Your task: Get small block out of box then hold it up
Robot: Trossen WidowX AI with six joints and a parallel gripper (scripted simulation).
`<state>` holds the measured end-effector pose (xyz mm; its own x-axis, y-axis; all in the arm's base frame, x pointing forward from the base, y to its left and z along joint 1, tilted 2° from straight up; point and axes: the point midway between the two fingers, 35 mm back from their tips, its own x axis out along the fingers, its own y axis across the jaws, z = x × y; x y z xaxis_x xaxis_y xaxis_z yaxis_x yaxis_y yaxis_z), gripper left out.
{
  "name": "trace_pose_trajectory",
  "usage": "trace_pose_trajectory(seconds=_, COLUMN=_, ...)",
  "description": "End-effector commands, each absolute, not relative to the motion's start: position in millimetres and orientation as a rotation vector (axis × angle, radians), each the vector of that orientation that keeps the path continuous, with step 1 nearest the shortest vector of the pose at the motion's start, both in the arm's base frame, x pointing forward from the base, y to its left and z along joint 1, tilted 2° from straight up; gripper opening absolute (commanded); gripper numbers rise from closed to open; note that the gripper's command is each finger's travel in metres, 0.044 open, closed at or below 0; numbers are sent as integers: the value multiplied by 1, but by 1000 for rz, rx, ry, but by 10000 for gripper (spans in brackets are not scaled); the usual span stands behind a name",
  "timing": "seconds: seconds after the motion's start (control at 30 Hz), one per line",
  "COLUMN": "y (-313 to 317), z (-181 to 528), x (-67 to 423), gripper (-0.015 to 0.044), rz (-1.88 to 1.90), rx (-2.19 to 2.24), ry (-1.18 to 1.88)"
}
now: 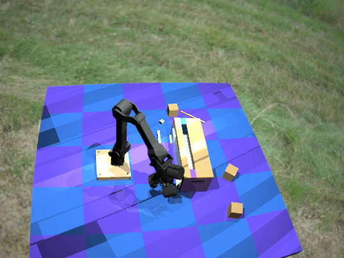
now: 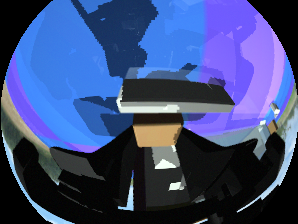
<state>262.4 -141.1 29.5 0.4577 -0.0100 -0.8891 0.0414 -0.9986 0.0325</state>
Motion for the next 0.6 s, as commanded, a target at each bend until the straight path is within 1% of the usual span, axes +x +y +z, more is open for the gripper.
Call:
trace_pose_trajectory(seconds=0.0, y=-140, z=29, x=264, gripper=3, rz=-1602, rx=2614, ry=42)
trace_pose_trajectory(seconds=0.33, y=-140, z=88, x=261, gripper=0, rz=-1607, rx=2636, ry=31)
trace_pose_trajectory(seconds=0.57, y=-139, z=93, x=260, gripper=0, rz=-1611, rx=2642, ry=23)
